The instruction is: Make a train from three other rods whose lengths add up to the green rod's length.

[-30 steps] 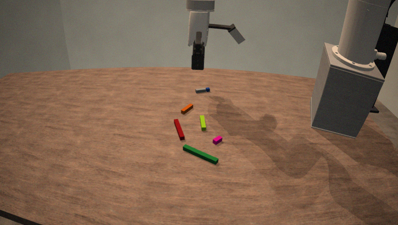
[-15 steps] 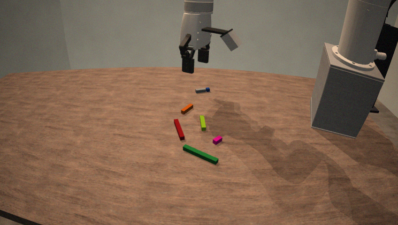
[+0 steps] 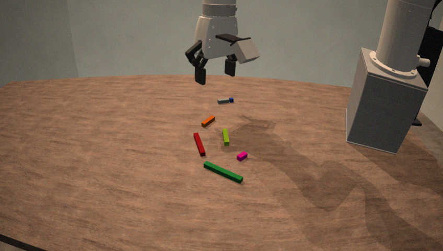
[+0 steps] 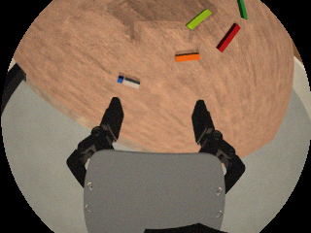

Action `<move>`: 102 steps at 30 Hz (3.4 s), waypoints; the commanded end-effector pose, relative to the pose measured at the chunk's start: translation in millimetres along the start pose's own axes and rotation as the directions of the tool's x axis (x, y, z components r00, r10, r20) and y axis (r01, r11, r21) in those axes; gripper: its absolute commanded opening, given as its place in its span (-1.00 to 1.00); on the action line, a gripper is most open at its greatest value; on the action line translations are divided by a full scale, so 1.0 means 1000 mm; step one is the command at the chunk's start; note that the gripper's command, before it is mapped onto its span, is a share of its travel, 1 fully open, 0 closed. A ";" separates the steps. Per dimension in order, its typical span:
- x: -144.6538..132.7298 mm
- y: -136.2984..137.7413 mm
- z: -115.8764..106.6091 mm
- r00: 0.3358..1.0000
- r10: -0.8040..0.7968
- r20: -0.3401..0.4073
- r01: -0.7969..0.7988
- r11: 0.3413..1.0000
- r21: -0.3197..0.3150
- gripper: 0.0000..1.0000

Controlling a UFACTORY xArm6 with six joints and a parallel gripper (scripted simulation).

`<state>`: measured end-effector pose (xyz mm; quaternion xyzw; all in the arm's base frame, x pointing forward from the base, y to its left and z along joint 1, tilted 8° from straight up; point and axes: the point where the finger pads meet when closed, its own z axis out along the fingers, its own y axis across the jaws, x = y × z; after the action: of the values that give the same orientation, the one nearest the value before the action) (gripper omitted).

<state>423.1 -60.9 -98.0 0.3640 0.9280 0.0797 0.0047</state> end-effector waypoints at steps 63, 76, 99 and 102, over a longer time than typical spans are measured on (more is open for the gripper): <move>0.033 0.048 0.014 0.246 0.969 0.030 -0.969 0.245 0.016 -0.51; 0.033 0.048 0.014 0.246 0.969 0.030 -0.969 0.245 0.016 -0.51; 0.033 0.047 0.016 0.246 0.969 0.030 -0.969 0.245 0.016 -0.51; 0.033 0.047 0.018 0.246 0.969 0.030 -0.969 0.245 0.016 -0.51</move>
<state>430.7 -2.0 -105.5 0.8577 0.5100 0.0475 -0.0453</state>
